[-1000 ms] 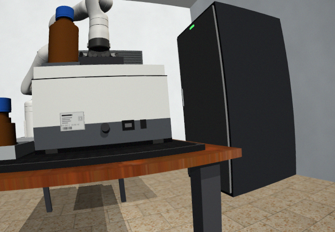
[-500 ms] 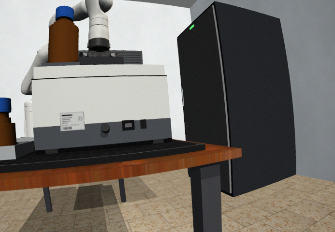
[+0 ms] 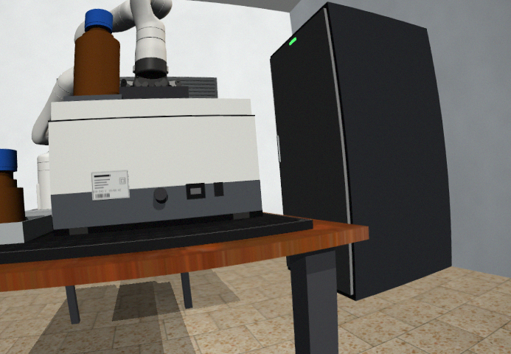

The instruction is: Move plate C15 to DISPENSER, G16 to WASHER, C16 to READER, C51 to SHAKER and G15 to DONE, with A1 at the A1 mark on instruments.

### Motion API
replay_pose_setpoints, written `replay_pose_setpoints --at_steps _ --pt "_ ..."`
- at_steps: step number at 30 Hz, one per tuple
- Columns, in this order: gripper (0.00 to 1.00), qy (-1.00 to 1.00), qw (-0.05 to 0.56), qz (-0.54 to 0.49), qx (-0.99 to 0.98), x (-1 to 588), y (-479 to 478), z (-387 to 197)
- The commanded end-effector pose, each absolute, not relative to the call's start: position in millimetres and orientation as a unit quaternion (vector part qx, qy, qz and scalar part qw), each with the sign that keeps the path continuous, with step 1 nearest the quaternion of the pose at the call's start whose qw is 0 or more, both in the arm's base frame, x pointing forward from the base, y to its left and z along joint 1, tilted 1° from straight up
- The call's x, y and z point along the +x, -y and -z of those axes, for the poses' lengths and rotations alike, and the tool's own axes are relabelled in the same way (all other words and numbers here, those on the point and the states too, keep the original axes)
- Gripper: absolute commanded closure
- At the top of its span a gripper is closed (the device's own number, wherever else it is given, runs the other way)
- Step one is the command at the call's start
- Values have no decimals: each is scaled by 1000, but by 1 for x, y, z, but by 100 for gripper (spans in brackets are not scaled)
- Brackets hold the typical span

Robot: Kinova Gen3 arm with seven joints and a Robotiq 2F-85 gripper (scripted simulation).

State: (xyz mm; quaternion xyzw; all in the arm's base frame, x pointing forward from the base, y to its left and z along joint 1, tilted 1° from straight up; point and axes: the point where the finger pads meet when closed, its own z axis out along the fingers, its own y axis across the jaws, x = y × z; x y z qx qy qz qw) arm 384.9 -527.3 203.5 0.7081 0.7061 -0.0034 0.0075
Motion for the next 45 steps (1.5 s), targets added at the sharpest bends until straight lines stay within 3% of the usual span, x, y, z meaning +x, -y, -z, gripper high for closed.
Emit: replay_pose_setpoints --at_steps 1,22,45 --pt "0 -706 9 4 708 385 528 -205" --pt "0 -706 9 3 708 385 471 -204" --pt "0 -706 9 3 708 385 471 -193"
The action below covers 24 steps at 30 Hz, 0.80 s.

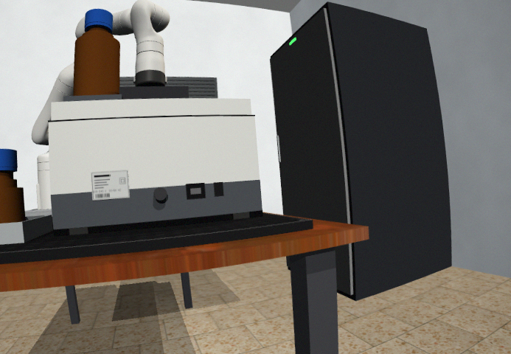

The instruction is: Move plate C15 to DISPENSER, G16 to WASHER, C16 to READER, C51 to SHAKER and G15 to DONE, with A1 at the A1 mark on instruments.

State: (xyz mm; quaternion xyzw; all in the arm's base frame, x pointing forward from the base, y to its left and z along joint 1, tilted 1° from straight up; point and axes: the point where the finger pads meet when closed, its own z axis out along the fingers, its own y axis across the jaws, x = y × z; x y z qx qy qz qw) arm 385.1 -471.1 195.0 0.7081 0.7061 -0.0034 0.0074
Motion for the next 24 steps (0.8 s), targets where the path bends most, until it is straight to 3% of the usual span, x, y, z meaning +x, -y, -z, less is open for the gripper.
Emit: replay_pose_setpoints --at_steps 1,24 --pt "0 -706 9 3 708 385 471 -192" --pt "0 -706 9 3 708 386 472 -167"
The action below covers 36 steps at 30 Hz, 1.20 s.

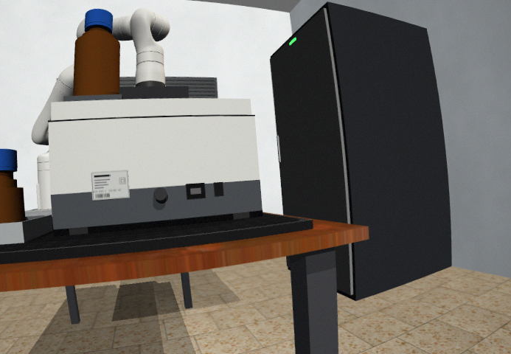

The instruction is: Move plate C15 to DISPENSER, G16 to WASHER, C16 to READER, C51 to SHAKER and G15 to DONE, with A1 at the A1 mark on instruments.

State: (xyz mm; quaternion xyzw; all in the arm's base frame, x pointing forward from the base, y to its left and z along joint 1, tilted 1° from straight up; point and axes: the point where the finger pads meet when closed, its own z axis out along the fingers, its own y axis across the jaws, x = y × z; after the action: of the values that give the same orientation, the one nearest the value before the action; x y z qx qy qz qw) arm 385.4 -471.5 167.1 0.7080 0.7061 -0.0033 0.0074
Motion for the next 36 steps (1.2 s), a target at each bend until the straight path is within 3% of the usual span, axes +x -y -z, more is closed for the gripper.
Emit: replay_pose_setpoints --at_steps 1,36 --pt "0 -706 9 3 708 386 472 -165" --pt "0 -706 9 3 708 386 473 -124"
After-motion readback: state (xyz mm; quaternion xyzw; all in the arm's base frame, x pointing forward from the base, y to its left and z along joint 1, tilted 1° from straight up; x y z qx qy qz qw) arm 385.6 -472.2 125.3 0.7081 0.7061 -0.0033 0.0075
